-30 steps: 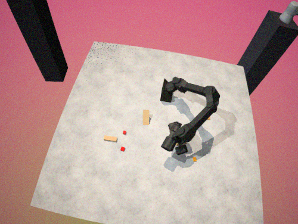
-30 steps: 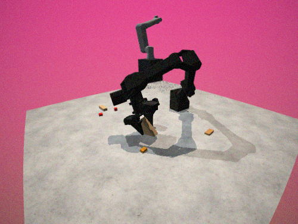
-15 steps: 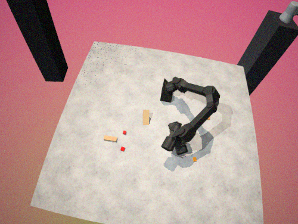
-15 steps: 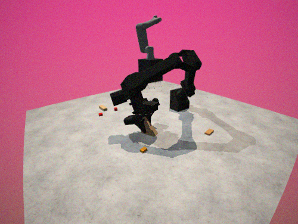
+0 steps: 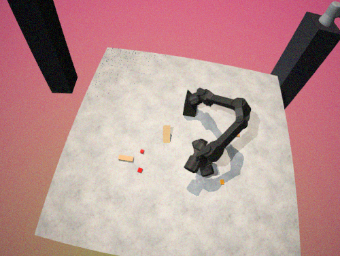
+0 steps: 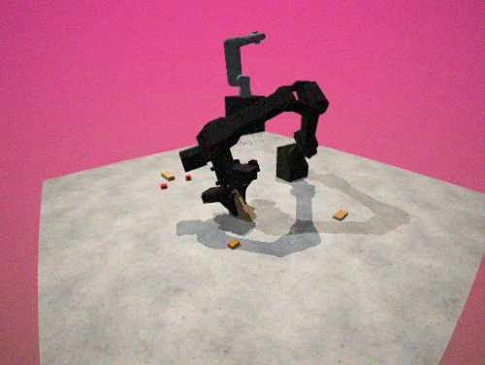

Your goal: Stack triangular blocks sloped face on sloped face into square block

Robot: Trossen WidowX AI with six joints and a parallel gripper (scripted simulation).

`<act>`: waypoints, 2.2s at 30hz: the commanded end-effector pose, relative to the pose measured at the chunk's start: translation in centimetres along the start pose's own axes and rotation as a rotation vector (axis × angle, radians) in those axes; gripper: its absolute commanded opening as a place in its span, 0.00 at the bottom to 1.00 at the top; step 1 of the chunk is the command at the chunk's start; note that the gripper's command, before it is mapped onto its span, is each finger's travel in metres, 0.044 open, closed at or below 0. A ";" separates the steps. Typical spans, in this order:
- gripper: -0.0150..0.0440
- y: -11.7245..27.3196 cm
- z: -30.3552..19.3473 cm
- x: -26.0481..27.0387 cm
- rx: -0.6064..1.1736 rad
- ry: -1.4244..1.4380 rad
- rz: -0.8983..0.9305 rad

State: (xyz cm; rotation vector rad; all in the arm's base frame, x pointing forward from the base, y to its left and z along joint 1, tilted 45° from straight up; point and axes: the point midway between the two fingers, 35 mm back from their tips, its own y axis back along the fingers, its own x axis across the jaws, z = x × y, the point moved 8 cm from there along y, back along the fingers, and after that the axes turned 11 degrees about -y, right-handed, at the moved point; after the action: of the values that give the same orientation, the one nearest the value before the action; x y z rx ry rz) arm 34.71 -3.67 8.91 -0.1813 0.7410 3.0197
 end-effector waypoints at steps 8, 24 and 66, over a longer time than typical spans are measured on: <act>0.25 0.5 3.5 0.6 0.233 -0.004 -0.040; 0.25 -0.4 9.3 1.6 0.647 -0.007 -0.121; 1.00 -5.4 15.7 3.0 1.198 -0.009 -0.218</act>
State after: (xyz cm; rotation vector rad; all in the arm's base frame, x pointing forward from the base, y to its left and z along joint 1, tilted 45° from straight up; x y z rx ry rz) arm 30.40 8.37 19.84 -0.1669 2.1174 1.8991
